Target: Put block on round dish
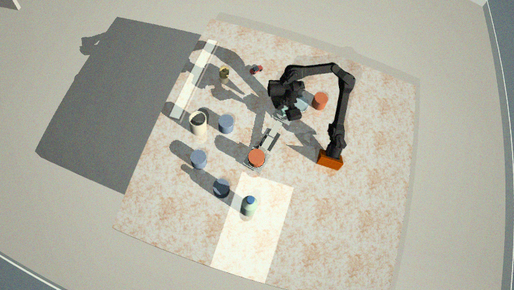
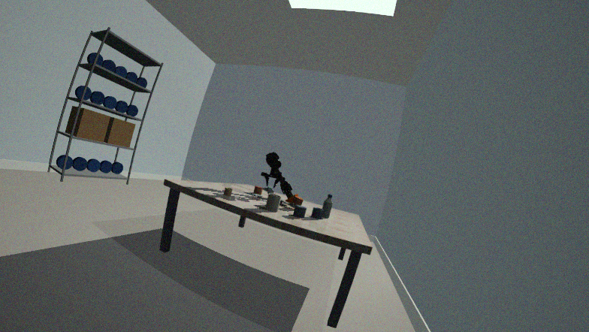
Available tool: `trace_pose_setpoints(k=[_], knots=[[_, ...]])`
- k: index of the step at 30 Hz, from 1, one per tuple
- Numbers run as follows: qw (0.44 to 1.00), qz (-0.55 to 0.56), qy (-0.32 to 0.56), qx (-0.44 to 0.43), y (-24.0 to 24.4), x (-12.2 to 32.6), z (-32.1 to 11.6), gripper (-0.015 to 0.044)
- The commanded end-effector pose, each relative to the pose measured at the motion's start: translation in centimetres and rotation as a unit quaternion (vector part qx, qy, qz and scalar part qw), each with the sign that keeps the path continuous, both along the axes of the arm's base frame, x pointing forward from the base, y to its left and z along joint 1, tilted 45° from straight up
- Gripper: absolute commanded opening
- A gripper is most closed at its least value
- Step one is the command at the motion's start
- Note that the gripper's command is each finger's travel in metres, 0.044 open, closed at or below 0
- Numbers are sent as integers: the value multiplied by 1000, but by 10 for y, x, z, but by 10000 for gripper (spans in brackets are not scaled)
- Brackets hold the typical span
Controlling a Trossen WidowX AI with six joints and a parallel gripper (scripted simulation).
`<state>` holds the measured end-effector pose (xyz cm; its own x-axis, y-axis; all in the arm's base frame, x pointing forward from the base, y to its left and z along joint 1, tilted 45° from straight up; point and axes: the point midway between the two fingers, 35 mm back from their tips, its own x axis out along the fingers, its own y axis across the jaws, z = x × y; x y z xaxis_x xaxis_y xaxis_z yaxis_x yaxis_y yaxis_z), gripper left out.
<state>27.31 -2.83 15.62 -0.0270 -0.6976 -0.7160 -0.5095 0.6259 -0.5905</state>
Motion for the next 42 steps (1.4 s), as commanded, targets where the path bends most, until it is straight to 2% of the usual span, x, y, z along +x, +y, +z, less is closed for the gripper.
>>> trace_pose_setpoints(k=[1,12,16,24,28,39,42], knots=[[1000,3,0,-3,-6,0,-5,260],[1000,3,0,-3,-17,-1,-15,260],[1000,3,0,-3,-17,-1,-15,155],[1000,3,0,-3,-17,-1,-15,102],[1000,11,-9,0,-9,0,-7,0],[995,70,-65,33,45,-4,49,0],[994,74,-69,35,48,-5,53,0]])
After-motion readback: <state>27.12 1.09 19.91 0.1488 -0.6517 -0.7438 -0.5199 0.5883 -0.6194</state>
